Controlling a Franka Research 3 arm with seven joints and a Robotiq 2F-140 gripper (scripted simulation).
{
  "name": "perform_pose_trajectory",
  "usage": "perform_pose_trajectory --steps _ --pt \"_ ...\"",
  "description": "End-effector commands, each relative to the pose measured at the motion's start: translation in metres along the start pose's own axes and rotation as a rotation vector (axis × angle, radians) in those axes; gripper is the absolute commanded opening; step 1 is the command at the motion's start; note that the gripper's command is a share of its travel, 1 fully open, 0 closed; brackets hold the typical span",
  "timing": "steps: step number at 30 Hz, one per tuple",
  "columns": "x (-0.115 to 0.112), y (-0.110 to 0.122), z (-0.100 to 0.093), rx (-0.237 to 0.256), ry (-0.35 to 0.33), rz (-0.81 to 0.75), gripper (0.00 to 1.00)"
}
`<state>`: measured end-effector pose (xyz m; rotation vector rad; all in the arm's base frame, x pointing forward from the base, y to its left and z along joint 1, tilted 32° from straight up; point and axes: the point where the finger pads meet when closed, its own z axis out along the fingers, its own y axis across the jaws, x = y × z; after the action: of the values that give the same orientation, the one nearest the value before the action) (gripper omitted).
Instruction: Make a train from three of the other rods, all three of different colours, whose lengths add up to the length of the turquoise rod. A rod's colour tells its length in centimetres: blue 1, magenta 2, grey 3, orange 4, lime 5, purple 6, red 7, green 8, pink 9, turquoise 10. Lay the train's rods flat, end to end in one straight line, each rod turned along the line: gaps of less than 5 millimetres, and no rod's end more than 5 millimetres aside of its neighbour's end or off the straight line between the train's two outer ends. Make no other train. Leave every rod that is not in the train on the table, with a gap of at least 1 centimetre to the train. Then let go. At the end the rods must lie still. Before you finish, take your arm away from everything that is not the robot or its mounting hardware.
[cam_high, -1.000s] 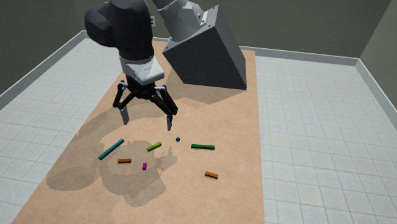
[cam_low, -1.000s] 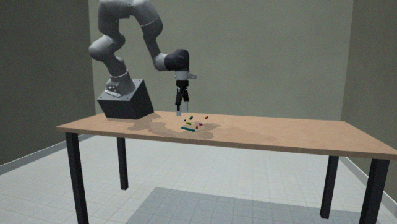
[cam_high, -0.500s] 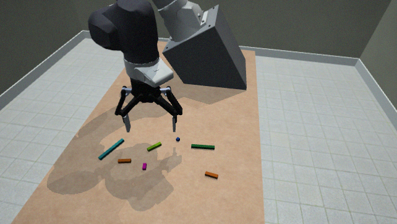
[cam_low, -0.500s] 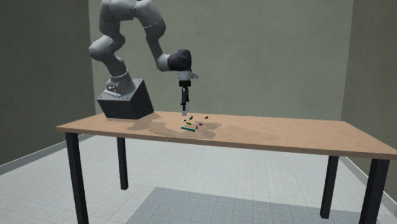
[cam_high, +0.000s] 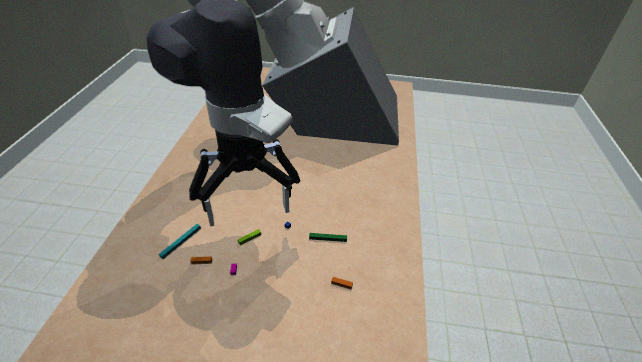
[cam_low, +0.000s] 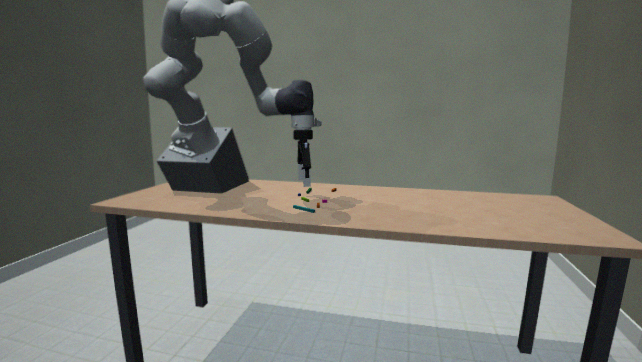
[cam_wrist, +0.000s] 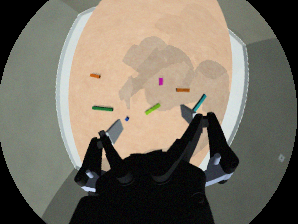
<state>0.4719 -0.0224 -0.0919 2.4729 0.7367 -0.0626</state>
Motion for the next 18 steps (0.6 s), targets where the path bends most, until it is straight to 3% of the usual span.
perform_pose_trajectory --steps 1,13,18 --pt "0.002 0.0 0.001 0.009 -0.018 -0.15 1.0" --pt "0.015 -0.007 0.001 0.013 -0.017 -0.35 1.0" --pt "0.015 -0.007 0.001 0.013 -0.017 -0.352 1.0"
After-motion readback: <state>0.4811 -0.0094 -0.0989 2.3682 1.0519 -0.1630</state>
